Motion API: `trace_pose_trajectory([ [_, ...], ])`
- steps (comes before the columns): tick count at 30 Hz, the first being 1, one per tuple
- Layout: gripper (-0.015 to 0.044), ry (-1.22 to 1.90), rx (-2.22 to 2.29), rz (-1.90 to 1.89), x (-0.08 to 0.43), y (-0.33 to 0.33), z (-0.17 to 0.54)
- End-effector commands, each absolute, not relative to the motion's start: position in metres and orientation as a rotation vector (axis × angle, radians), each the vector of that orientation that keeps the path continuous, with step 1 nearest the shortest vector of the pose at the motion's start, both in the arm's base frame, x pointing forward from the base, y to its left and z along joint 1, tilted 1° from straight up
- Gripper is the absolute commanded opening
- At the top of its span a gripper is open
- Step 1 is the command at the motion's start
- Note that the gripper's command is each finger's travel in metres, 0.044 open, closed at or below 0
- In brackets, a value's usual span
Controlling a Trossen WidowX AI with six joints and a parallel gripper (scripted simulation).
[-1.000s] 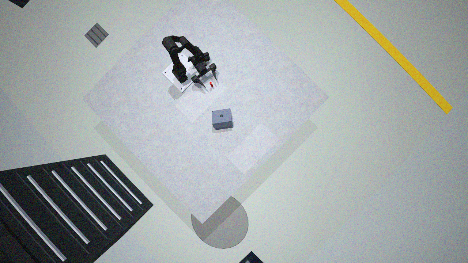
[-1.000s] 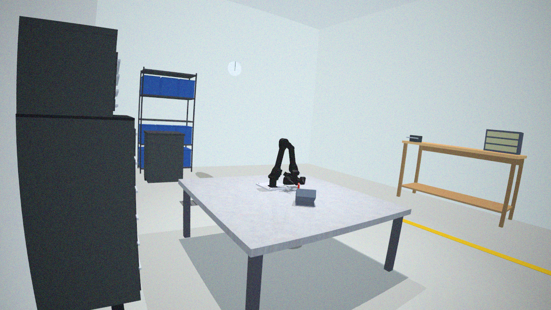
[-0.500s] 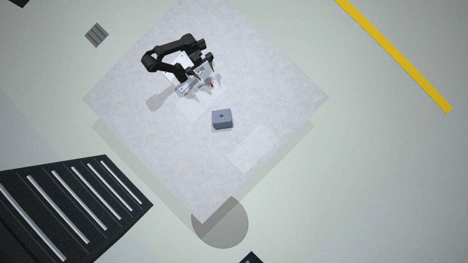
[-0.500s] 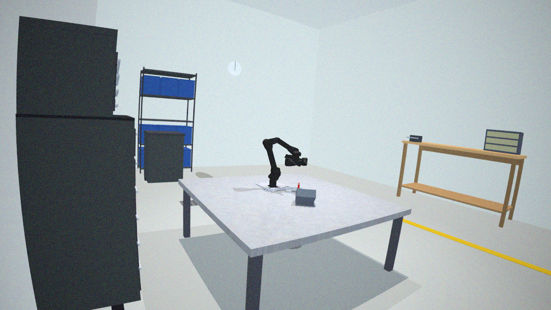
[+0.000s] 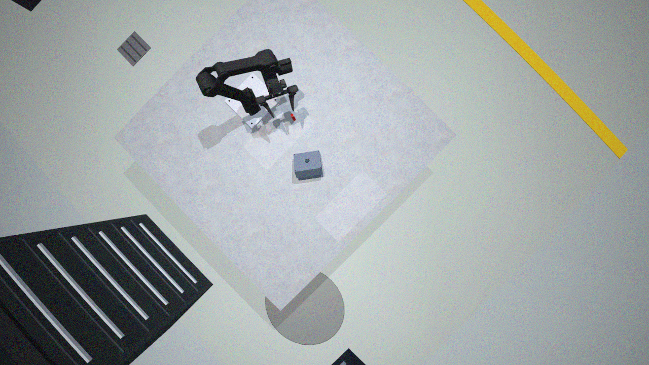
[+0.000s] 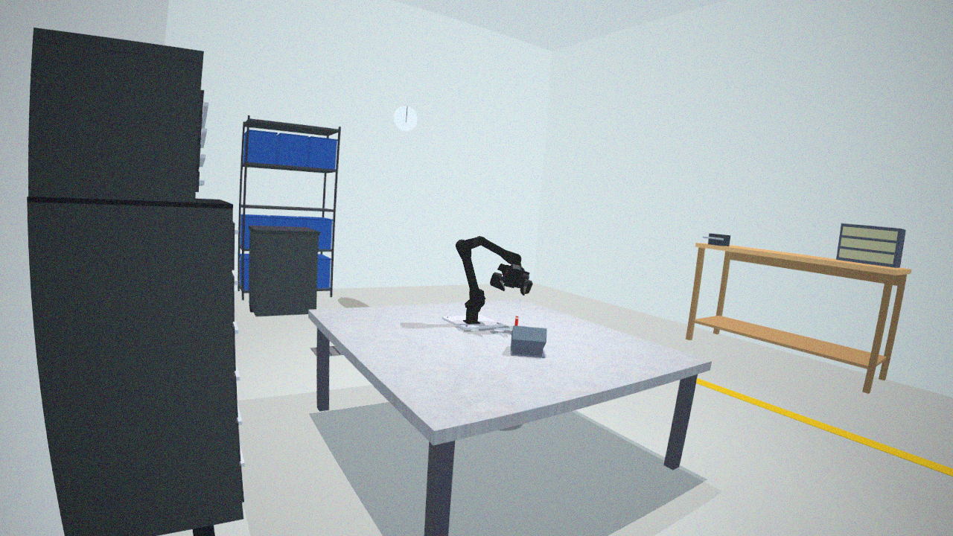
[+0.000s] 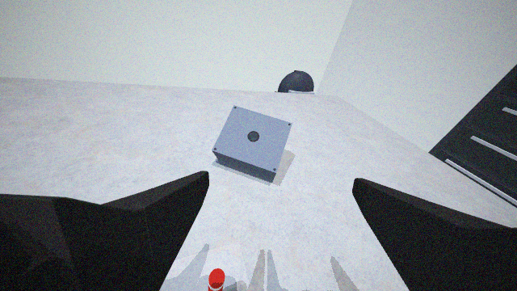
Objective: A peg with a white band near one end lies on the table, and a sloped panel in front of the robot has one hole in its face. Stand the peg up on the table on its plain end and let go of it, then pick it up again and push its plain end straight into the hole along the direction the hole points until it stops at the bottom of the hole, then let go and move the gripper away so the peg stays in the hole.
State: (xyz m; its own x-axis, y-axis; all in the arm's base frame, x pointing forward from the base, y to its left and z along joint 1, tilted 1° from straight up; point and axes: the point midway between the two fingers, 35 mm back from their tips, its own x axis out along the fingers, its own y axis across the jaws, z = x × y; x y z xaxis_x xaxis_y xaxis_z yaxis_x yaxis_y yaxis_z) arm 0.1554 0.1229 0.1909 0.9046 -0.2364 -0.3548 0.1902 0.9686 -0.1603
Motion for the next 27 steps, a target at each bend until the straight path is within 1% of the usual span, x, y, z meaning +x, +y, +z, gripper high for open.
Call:
trace_pose_trajectory([
  [1, 0.0440, 0.472, -0.147, -0.266, 0.157, 0.120, 0.184],
  [15, 0.0440, 0.916, -0.207, -0.373, 0.157, 0.111, 0.154],
  [27, 0.0440, 1.303, -0.144, -0.283, 0.157, 0.123, 0.140],
])
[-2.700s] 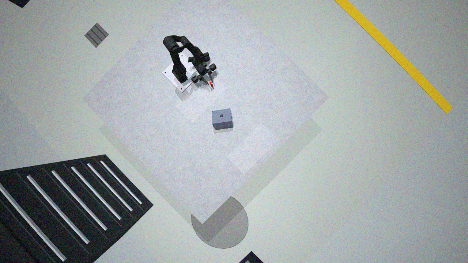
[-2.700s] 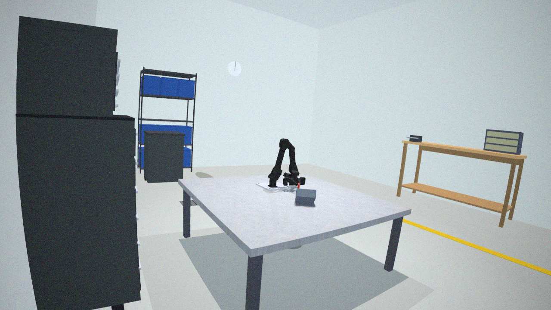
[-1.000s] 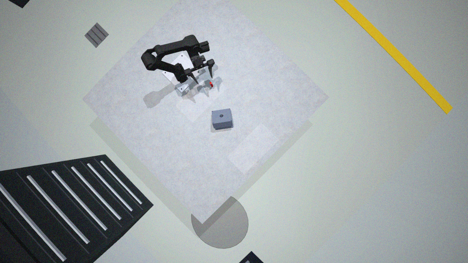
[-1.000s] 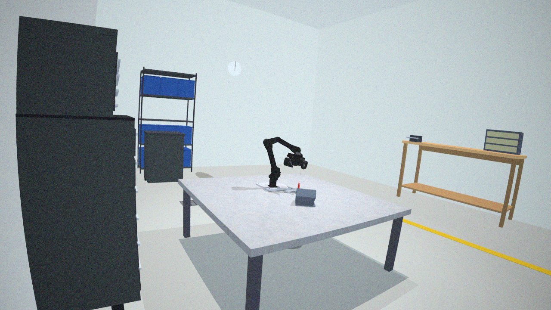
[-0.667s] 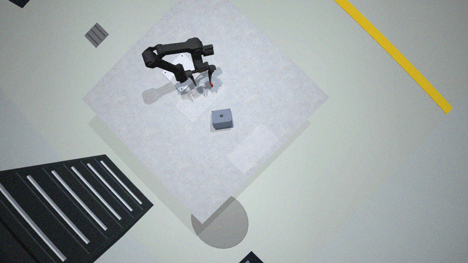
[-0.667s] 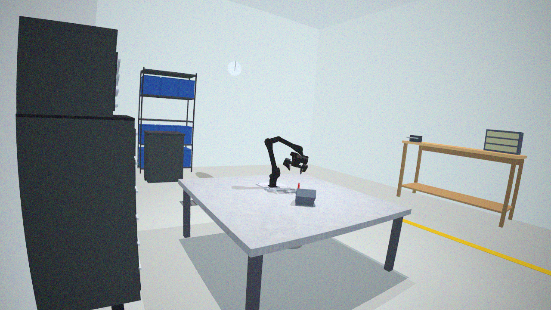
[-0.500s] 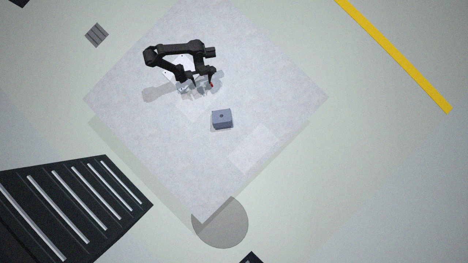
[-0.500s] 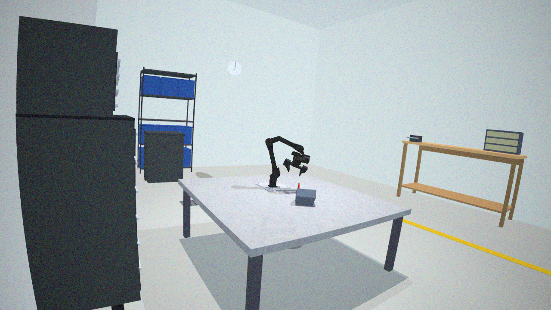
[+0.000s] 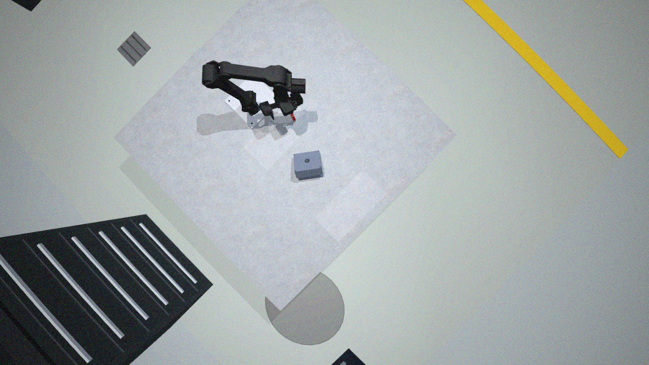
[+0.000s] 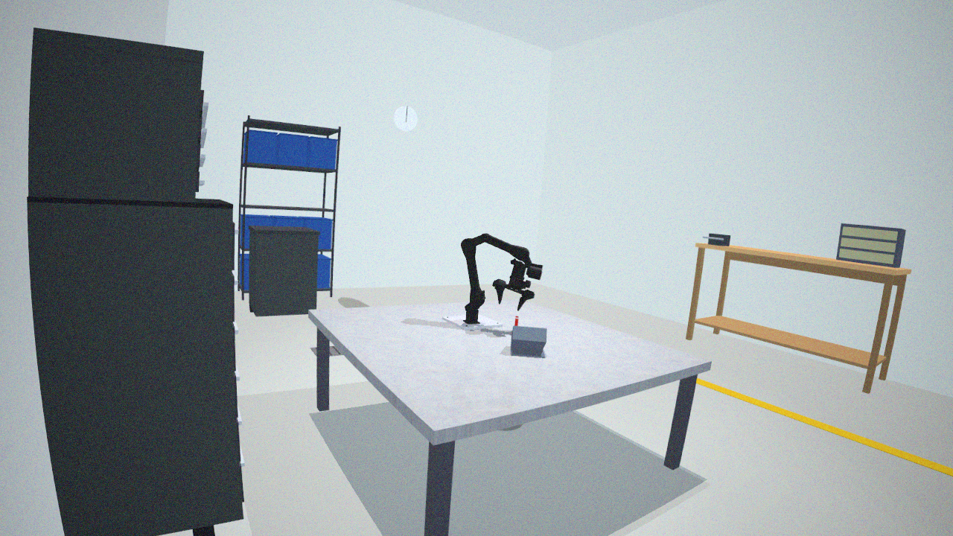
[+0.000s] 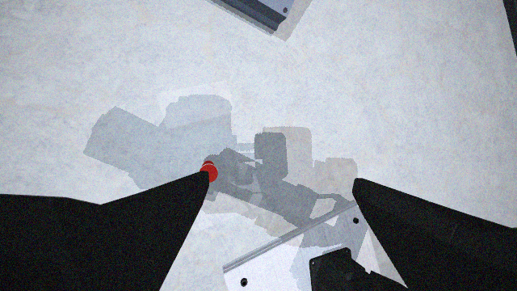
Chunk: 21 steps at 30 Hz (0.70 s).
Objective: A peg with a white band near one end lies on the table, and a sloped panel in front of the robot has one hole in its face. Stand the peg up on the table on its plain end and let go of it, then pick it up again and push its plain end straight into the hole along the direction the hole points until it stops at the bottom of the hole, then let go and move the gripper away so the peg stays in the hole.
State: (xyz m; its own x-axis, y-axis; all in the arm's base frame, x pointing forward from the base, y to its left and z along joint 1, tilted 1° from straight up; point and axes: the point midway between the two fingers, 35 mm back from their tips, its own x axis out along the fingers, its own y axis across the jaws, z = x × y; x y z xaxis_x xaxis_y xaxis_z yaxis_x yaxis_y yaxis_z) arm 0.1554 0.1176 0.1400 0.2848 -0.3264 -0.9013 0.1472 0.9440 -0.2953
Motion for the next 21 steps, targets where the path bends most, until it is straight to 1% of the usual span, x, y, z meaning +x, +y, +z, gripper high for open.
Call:
trace_pose_trajectory([
  [1, 0.0440, 1.331, -0.134, -0.267, 0.158, 0.125, 0.139],
  [11, 0.0440, 1.547, 0.001, -0.047, 0.169, 0.145, 0.143],
  [21, 0.0440, 1.567, 0.022, -0.006, 0.172, 0.147, 0.145],
])
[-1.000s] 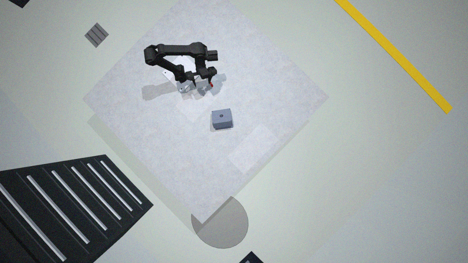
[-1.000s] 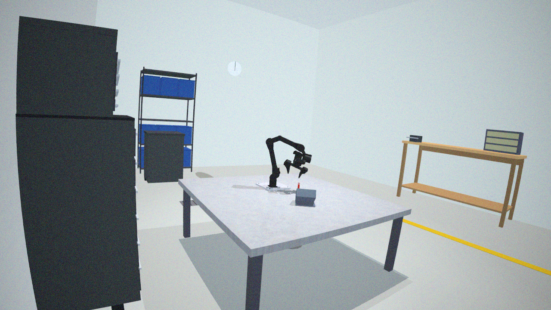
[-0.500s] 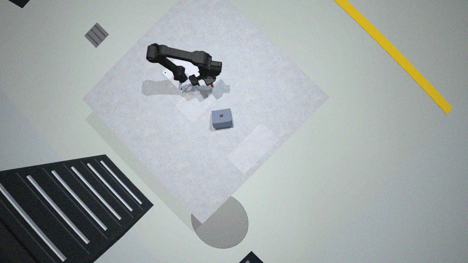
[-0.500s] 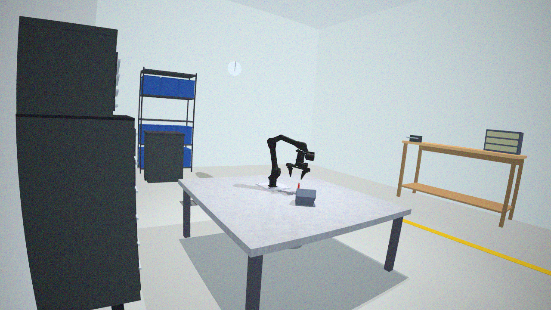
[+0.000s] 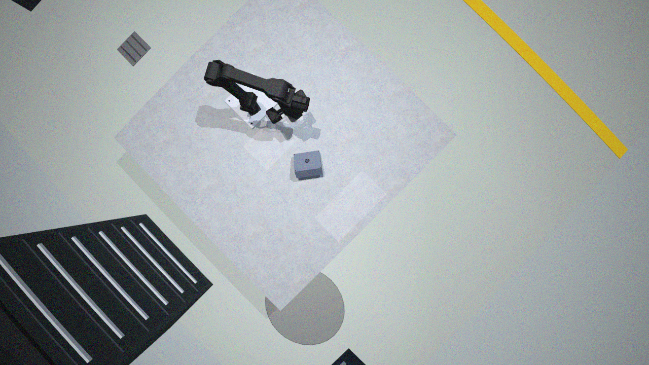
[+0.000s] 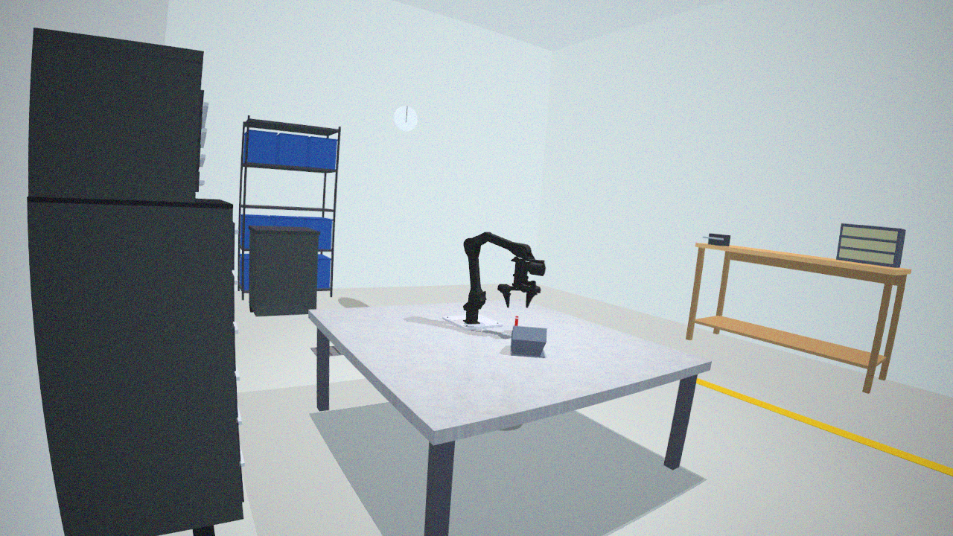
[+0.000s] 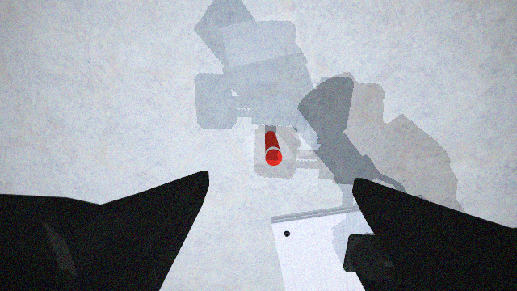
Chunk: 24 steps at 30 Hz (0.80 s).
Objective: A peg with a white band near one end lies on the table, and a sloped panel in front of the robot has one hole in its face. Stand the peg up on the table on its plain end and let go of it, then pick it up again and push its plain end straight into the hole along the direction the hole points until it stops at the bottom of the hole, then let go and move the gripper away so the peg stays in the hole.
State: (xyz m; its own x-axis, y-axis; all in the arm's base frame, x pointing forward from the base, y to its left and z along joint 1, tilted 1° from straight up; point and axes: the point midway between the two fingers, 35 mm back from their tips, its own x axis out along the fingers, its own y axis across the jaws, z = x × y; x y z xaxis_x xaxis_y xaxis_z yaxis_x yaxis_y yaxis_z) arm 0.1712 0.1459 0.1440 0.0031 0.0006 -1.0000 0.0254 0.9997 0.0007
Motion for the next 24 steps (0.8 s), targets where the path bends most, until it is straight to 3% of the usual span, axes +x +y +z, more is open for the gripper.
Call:
trace_pose_trajectory([
  [1, 0.0440, 1.567, 0.015, 0.000, 0.172, 0.148, 0.143],
  [24, 0.0440, 1.565, -0.075, 0.090, 0.174, 0.149, 0.105],
])
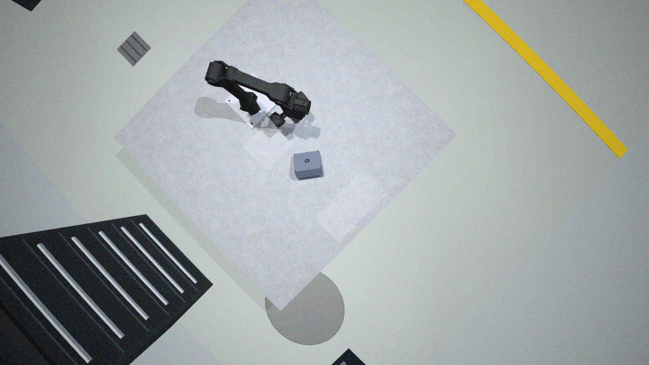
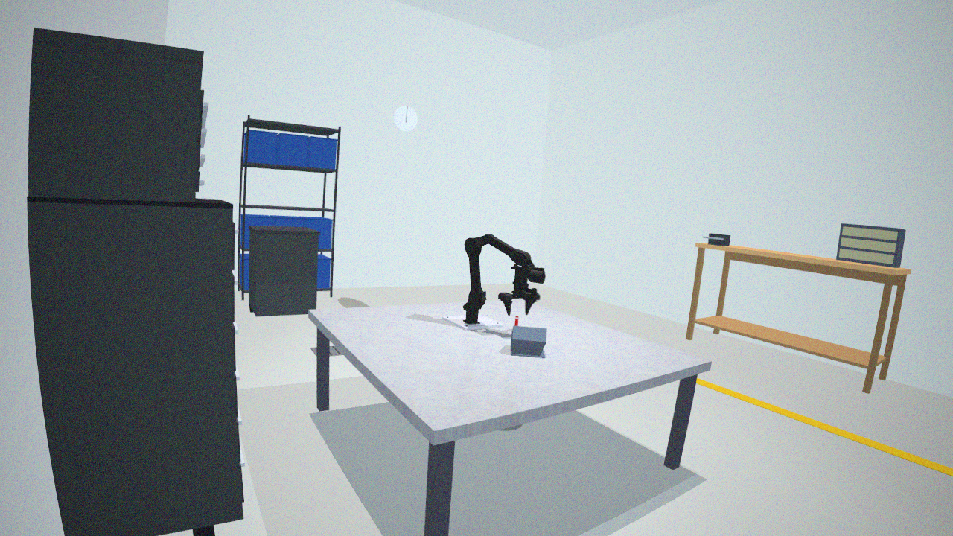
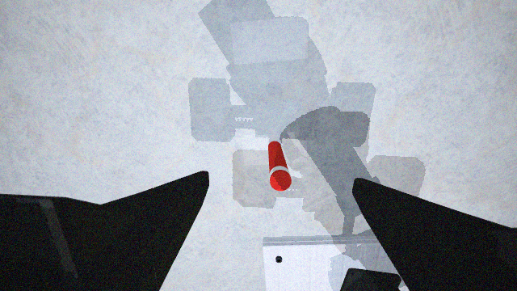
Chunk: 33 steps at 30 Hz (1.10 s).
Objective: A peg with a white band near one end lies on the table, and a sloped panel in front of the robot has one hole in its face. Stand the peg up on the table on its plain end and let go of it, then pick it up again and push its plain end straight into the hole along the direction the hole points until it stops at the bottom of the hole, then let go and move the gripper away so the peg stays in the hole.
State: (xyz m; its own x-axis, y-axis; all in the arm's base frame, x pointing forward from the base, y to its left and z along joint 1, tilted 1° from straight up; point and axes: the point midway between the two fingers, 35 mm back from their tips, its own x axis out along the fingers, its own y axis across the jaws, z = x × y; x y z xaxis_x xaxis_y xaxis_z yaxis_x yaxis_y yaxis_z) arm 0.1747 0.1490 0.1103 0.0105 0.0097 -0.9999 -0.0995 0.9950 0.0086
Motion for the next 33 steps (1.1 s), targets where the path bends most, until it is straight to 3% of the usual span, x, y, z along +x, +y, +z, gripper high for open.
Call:
trace_pose_trajectory([
  [1, 0.0440, 1.565, -0.075, 0.090, 0.174, 0.149, 0.103],
  [28, 0.0440, 1.565, -0.075, 0.090, 0.172, 0.148, 0.062],
  [33, 0.0309, 1.560, -0.073, 0.085, 0.174, 0.148, 0.066],
])
